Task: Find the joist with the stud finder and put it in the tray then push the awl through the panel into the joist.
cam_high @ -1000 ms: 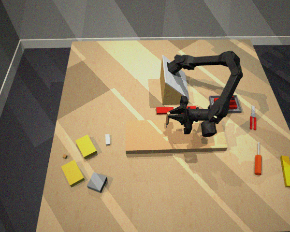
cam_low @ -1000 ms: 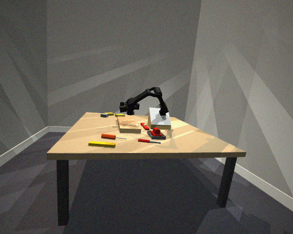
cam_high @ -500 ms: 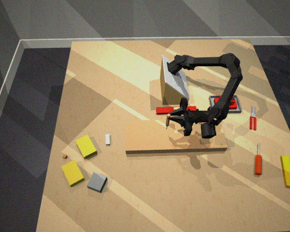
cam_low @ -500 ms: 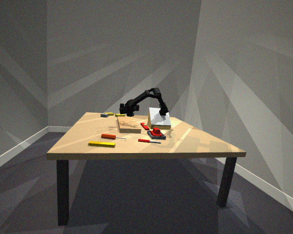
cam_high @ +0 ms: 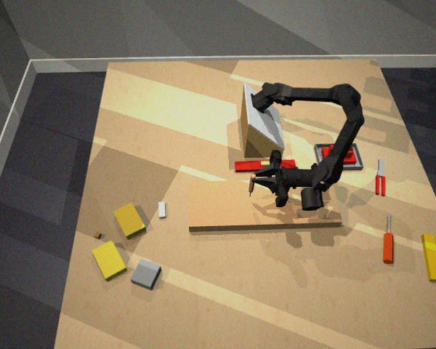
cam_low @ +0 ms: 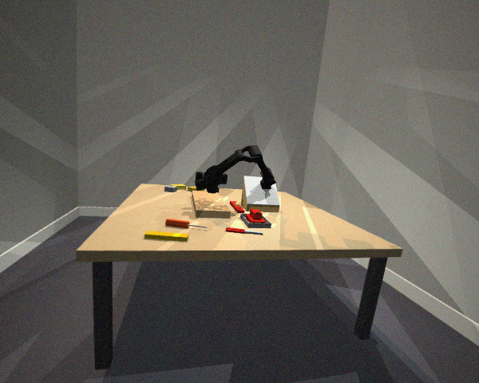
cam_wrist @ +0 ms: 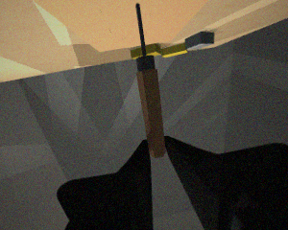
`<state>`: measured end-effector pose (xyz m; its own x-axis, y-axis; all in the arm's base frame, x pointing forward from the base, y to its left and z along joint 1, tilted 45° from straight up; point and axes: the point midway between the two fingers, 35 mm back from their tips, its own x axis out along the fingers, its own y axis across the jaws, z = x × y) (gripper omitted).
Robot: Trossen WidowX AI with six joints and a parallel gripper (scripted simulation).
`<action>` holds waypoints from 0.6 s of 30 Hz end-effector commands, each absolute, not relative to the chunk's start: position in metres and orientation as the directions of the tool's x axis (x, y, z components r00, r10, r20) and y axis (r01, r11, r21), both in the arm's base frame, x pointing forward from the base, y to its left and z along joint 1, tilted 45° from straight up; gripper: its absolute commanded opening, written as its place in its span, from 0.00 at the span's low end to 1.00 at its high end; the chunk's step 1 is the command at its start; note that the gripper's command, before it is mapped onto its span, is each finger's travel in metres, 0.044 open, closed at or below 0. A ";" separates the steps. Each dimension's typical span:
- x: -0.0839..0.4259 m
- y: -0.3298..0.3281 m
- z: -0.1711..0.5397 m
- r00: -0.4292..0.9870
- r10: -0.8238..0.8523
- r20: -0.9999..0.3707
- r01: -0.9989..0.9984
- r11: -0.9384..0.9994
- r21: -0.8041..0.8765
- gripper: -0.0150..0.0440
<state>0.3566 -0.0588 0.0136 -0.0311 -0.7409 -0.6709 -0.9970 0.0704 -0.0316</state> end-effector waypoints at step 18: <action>0.358 -0.040 -0.005 -0.034 -0.740 -0.672 -0.997 0.072 -0.029 0.25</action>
